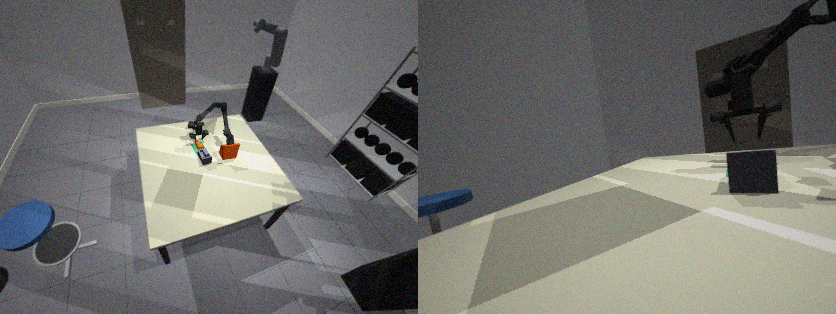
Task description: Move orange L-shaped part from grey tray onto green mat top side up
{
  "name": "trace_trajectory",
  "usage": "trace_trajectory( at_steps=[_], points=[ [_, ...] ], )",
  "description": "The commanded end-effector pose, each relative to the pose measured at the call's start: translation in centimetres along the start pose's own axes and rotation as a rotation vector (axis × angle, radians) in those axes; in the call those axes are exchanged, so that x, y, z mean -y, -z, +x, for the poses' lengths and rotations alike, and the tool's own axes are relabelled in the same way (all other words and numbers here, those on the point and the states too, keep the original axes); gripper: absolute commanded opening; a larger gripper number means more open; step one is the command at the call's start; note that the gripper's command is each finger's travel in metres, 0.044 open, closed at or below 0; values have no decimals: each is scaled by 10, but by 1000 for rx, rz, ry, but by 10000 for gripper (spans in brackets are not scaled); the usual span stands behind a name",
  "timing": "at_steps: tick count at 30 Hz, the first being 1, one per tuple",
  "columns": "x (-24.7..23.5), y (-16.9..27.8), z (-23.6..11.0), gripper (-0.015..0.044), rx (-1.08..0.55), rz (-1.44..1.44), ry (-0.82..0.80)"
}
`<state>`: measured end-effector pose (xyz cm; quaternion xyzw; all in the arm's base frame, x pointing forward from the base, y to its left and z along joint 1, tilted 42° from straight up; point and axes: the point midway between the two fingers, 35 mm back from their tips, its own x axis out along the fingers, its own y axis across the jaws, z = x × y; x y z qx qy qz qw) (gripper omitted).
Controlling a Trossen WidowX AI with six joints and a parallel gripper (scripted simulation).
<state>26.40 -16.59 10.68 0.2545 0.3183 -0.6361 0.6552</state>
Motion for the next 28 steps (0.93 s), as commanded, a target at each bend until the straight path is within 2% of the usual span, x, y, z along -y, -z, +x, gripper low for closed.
trace_trajectory(
  at_steps=[1, 4, 28],
  points=[
    [-4, -2, -43, 400, 7, 7, -18],
    [0, -2, -68, 400, 9, 6, -18],
    [-3, -2, -64, 400, 7, 6, -32]
  ],
)
